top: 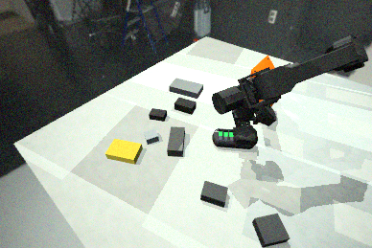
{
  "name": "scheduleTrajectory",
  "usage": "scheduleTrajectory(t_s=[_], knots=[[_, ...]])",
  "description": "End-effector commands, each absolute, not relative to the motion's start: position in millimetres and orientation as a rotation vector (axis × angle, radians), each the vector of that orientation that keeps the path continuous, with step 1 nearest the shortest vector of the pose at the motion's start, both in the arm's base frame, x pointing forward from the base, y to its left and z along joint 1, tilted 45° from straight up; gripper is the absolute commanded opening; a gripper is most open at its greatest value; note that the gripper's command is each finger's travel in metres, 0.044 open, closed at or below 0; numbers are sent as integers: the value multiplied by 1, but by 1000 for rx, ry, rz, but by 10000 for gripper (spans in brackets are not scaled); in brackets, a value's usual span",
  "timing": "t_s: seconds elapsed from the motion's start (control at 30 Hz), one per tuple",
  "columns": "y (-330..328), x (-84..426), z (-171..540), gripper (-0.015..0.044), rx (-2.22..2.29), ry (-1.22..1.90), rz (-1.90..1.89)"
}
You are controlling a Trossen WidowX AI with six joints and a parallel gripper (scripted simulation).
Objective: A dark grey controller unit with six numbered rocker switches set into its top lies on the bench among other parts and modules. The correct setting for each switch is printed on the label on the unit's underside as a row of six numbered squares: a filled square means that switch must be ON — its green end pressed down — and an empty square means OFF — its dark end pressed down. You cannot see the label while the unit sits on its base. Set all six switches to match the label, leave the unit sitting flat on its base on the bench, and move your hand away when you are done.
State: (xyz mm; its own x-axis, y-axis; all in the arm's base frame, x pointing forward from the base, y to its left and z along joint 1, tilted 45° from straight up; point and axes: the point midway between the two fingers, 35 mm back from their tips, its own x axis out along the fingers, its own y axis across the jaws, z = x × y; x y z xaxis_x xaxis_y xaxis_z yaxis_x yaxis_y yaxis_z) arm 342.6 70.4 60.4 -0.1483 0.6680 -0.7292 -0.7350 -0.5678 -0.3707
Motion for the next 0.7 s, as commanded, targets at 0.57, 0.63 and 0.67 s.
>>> scheduleTrajectory(t_s=[0.57,0.63,0.67], knots=[[15,349,117,177,-1129,91,1862],[15,349,117,125,-1129,91,1862],[15,349,117,99,-1129,91,1862]])
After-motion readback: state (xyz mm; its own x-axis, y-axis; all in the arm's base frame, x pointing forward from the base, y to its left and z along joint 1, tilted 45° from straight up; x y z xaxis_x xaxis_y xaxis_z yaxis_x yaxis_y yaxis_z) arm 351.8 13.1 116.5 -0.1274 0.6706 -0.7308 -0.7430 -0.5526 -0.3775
